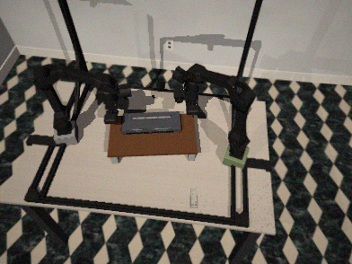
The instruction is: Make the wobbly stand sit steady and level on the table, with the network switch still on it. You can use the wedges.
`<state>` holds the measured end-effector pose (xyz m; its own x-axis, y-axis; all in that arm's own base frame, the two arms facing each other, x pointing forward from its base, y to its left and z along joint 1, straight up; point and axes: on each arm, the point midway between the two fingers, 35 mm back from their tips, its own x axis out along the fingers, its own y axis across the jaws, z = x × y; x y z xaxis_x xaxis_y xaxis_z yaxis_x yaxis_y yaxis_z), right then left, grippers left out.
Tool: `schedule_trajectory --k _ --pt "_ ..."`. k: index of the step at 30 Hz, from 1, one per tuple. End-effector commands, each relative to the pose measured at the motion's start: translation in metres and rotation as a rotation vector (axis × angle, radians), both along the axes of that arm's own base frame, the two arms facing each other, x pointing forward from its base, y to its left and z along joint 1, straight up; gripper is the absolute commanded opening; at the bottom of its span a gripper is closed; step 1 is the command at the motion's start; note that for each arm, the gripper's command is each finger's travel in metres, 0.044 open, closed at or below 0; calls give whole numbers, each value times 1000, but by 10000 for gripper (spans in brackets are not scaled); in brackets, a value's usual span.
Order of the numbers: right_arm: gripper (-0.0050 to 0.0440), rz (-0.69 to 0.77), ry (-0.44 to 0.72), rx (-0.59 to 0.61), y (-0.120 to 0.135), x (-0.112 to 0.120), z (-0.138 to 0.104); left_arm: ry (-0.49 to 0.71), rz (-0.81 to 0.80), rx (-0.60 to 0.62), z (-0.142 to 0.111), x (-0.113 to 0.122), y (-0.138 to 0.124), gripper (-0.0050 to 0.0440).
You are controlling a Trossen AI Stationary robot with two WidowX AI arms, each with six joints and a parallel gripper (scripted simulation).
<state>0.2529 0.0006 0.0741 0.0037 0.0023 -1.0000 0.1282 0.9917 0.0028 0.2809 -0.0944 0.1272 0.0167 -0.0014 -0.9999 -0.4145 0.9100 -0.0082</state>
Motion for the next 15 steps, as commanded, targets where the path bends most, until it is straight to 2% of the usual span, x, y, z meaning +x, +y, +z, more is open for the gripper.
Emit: schedule_trajectory --k 1,2,15 --pt "0 -5 4 -2 0 -1 -2 0 0 0 0 0 0 0" --pt "0 -5 4 -2 0 -1 -18 0 0 0 0 0 0 0" --pt "0 -5 4 -2 0 -1 -18 0 0 0 0 0 0 0"
